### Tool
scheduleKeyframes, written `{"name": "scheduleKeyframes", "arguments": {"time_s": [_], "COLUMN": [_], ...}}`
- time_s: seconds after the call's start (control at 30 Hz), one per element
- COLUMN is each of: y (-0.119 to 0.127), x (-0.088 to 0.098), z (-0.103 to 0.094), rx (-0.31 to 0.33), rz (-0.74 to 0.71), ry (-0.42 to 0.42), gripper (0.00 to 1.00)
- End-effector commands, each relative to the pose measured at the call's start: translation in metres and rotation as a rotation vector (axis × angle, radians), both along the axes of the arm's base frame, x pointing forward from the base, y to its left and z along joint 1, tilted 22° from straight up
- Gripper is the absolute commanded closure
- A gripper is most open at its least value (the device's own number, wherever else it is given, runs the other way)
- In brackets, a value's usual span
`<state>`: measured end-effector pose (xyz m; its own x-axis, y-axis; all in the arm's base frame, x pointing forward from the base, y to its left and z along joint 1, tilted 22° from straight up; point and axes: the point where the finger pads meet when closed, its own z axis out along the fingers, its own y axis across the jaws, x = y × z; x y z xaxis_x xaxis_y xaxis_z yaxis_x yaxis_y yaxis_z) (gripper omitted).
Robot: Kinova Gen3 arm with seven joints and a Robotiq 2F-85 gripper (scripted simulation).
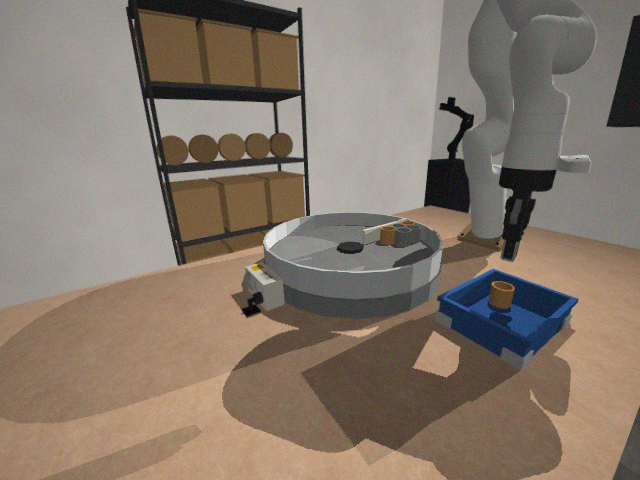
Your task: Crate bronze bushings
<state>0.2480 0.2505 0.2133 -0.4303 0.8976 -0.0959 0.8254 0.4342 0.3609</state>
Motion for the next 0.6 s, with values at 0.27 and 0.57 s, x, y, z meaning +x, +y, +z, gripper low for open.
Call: {"name": "scheduleKeyframes", "arguments": {"time_s": [0.27,0.57], "y": [-0.004,-0.004], "x": [-0.021,-0.021], "z": [0.053,0.053], "rx": [0.007,0.007], "rz": [0.002,0.002], "ry": [-0.001,-0.001], "gripper": [0.81,0.81]}}
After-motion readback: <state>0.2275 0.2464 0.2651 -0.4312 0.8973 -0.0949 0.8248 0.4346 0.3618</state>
